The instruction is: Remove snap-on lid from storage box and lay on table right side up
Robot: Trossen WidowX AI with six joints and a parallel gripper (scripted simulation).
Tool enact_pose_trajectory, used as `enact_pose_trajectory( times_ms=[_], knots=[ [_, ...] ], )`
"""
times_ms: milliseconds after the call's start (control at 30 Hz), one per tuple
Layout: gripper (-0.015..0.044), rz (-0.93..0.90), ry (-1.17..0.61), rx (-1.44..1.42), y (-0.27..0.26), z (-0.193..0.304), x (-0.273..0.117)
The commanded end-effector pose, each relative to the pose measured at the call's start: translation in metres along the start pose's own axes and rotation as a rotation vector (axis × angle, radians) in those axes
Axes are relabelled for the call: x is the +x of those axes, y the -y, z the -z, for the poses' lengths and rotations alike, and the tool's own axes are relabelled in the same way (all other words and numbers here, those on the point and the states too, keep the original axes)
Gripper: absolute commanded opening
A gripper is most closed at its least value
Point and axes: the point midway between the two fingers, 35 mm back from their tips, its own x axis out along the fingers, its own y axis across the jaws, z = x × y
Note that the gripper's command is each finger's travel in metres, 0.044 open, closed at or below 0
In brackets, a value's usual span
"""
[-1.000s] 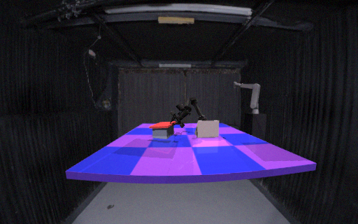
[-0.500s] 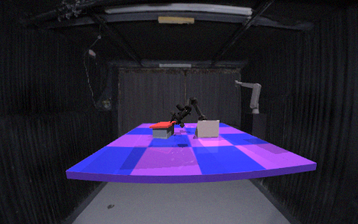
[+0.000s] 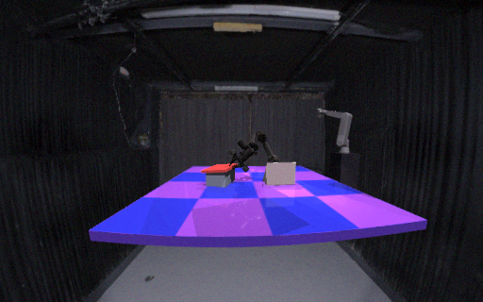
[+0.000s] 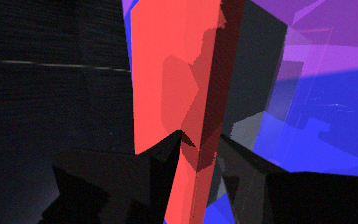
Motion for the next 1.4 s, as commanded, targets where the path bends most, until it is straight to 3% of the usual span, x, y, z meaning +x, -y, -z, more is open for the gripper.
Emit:
enact_pose_trajectory(
  times_ms=[0, 1367],
  knots=[
    [0.0, 0.001, -0.001, -0.003, -0.0002, 0.0003, 0.0008],
    [0.0, 0.001, -0.004, -0.001, -0.0075, -0.0001, -0.0023]
  ],
)
